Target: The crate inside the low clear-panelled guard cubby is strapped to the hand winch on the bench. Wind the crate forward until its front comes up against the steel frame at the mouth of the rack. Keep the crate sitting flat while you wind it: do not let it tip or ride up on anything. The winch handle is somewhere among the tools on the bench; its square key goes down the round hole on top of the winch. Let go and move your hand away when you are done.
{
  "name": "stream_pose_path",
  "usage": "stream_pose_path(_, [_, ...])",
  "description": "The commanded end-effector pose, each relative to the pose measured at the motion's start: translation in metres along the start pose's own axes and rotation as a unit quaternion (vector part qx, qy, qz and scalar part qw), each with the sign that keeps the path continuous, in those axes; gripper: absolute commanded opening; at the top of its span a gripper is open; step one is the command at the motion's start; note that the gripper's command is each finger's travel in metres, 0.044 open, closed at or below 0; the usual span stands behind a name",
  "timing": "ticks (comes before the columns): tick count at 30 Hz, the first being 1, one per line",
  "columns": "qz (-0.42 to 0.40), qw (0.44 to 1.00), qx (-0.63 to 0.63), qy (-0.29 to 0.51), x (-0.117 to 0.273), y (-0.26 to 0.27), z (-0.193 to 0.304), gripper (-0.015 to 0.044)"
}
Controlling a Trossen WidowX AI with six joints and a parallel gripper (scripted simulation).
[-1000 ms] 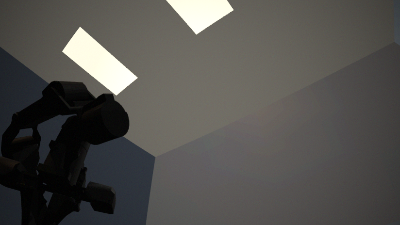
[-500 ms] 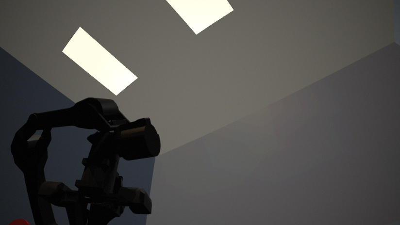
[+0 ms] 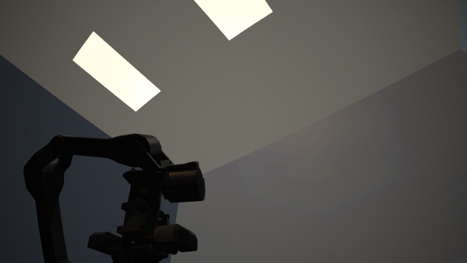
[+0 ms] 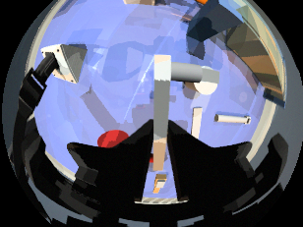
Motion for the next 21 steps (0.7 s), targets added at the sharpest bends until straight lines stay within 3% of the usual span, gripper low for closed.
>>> stream_pose_path(1, [0.002, 0.999, -0.043, -0.004, 0.002, 0.003, -0.018, 0.0000])
stream_pose_path(21, [-0.004, 0.960, -0.281, -0.005, 0.000, 0.032, -0.097, 0.0000])
Point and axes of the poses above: the point midway between the two fingers, 35 mm back from their tips, its own x axis back along the fingers, its own y axis across the jaws, z = x × y, the point moved 2 cm from there along x, back along the fingers, and after that the axes turned 8 degrees about -x, right-handed, at the moved point
